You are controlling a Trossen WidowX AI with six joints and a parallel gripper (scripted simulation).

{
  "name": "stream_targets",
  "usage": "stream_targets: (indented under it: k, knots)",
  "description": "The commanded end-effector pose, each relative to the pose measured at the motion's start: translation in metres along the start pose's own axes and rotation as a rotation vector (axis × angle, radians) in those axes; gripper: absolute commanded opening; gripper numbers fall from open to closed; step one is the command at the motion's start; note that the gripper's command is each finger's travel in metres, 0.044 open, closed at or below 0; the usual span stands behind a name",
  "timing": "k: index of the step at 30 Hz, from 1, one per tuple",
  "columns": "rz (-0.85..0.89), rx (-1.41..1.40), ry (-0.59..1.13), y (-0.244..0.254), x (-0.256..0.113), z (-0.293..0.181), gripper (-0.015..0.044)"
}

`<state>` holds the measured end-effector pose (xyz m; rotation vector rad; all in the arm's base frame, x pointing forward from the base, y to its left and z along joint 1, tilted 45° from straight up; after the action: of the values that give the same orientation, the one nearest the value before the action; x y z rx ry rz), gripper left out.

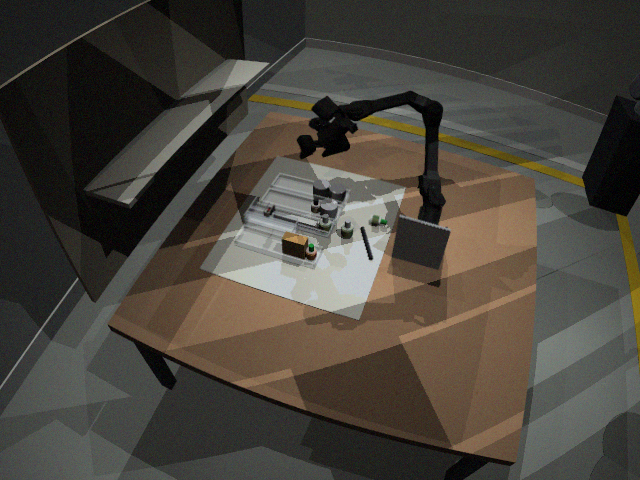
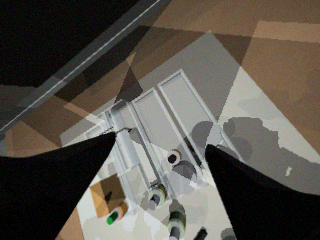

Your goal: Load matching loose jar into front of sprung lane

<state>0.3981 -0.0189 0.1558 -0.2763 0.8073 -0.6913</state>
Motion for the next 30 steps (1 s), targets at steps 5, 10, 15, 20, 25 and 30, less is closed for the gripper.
stream_targets:
  k: [5, 10, 15, 20, 25, 30]
  knots:
    - [0.004, -0.389, 0.321, 0.032, 0.015, -0.119, 0.0440]
    - [-0.025, -0.643, 0.537, 0.027, 0.012, -0.188, 0.0440]
    - [-0.031, -0.675, 0.565, 0.025, 0.010, -0.196, 0.0440]
    - [-0.031, -0.675, 0.565, 0.021, 0.008, -0.199, 0.0440]
    - [-0.032, -0.676, 0.565, 0.016, 0.029, -0.211, 0.0440]
    - [-0.032, -0.676, 0.565, 0.015, 0.031, -0.212, 0.0440]
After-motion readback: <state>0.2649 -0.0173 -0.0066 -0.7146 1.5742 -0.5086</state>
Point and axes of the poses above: the point midway between the two fingers, 35 mm back from their tips, its own x axis out along the fingers, its own y axis across the jaws, z = x × y, the point moved 2 cm from there along -x, back along the fingers, and after that the axes turned 13 degrees about -x, right-handed, at the moved point
